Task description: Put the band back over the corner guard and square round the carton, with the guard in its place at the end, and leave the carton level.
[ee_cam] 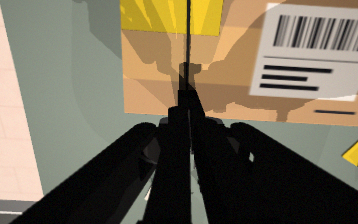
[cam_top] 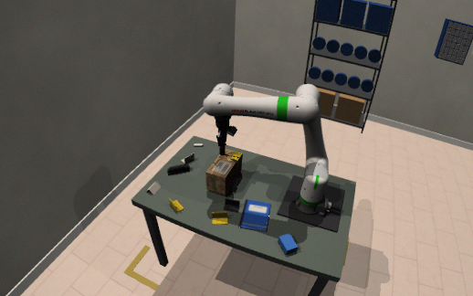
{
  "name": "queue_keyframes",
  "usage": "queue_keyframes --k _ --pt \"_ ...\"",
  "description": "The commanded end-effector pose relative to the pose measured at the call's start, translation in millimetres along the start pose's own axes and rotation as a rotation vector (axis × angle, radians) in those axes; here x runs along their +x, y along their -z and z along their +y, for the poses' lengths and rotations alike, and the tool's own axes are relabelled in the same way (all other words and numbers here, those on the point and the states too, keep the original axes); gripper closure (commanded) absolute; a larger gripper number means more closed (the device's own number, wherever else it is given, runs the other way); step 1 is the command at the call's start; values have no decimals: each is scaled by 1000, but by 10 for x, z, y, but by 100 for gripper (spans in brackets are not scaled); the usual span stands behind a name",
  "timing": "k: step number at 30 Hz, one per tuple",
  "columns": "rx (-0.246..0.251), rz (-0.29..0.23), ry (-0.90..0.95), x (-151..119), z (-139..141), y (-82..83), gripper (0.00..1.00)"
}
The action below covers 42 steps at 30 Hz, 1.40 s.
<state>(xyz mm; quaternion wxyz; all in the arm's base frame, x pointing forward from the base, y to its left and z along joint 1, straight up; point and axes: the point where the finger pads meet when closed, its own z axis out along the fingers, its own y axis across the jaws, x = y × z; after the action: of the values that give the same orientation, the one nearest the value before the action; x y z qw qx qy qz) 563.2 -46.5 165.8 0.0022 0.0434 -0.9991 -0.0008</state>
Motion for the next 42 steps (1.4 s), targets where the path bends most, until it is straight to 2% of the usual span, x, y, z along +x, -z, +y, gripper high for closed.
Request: queue_keyframes --k 1,19,42 --pt "0 -2 0 -4 -2 9 90" --pt "0 -2 0 -3 -5 29 90" --pt "1 -2 0 4 -139 29 90"
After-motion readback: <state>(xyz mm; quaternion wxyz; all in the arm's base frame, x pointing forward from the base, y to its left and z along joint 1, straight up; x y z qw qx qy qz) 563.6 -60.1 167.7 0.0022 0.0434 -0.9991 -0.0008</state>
